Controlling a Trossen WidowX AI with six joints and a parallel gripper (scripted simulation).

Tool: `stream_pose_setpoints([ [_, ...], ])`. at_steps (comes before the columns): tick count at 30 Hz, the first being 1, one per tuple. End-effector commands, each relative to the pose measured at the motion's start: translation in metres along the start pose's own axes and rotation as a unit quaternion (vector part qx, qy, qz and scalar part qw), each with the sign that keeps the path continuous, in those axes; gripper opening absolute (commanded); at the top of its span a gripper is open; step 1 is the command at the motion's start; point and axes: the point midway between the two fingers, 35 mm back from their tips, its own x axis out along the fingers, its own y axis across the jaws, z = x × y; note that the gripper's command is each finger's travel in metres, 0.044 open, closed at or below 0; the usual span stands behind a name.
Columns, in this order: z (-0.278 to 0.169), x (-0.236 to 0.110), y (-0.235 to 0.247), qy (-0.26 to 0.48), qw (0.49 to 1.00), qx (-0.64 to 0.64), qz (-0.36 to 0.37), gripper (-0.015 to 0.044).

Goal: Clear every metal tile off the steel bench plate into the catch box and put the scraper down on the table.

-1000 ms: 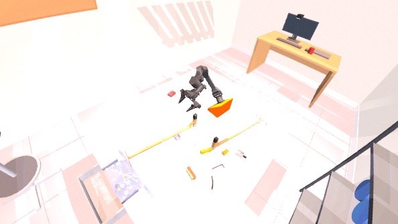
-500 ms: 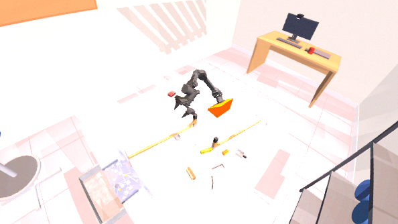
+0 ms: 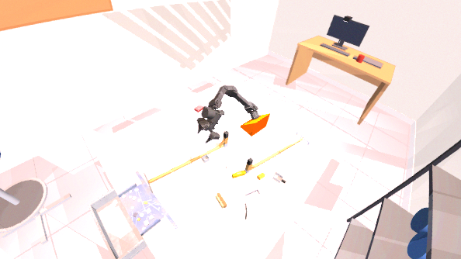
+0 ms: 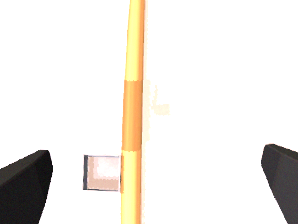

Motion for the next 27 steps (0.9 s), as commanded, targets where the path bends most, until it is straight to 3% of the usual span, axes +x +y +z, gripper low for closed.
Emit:
stream_pose_setpoints([
  [1, -0.002, 0.016, -0.002, 0.018, 1.000, 0.008, 0.002, 0.0440],
  [18, -0.026, 0.083, -0.017, 0.096, 0.995, 0.031, -0.002, 0.0440],
  [27, -0.030, 0.078, -0.014, 0.099, 0.995, 0.033, -0.002, 0.0440],
])
